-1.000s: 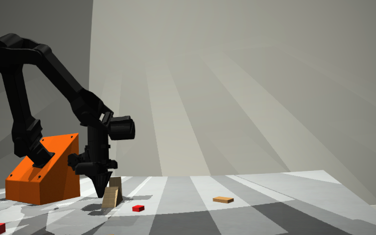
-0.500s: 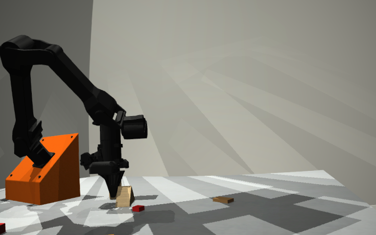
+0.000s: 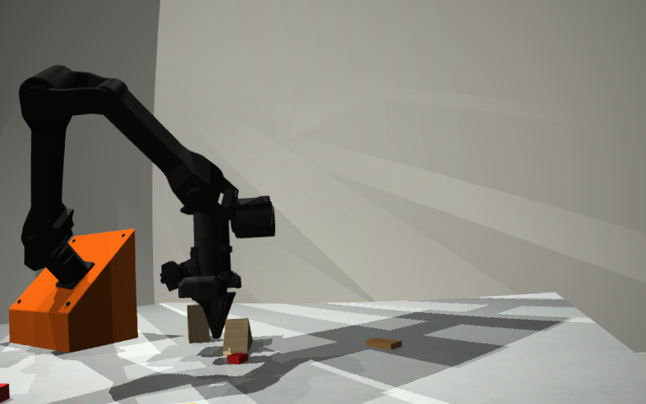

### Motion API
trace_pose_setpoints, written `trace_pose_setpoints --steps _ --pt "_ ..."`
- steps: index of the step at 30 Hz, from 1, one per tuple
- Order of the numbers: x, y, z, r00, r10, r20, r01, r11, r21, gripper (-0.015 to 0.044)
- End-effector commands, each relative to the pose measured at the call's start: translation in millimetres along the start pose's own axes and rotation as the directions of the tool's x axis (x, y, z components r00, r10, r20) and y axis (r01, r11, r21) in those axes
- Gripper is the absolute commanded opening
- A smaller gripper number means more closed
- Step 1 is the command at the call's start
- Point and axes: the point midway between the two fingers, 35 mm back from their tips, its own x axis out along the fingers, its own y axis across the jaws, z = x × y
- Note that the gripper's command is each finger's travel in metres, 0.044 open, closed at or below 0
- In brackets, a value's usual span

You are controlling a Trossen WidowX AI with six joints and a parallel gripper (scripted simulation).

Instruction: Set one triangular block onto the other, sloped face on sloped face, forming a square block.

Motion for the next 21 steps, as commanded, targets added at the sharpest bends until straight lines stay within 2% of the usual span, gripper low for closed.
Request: trace_pose_setpoints --steps 1,4,8,11,13,16,21 --pt "0 0 -10 1.000 0.000 0.001 0.000 1.000 0.003 0.0000" --pt "-21 1 -10 1.000 -0.015 -0.023 0.015 1.000 -0.015 0.0000" --pt "-77 2 -1 0.995 -0.059 -0.083 0.053 0.996 -0.071 0.0000" --pt "-80 2 0 0.994 -0.062 -0.085 0.055 0.996 -0.074 0.0000" --pt "-76 3 -6 0.994 -0.050 -0.098 0.042 0.996 -0.078 0.0053" --pt "-74 10 -14 0.990 -0.130 -0.058 0.110 0.958 -0.264 0.0131" --pt "-68 29 -27 0.952 -0.307 0.007 0.246 0.748 -0.617 0.0263"
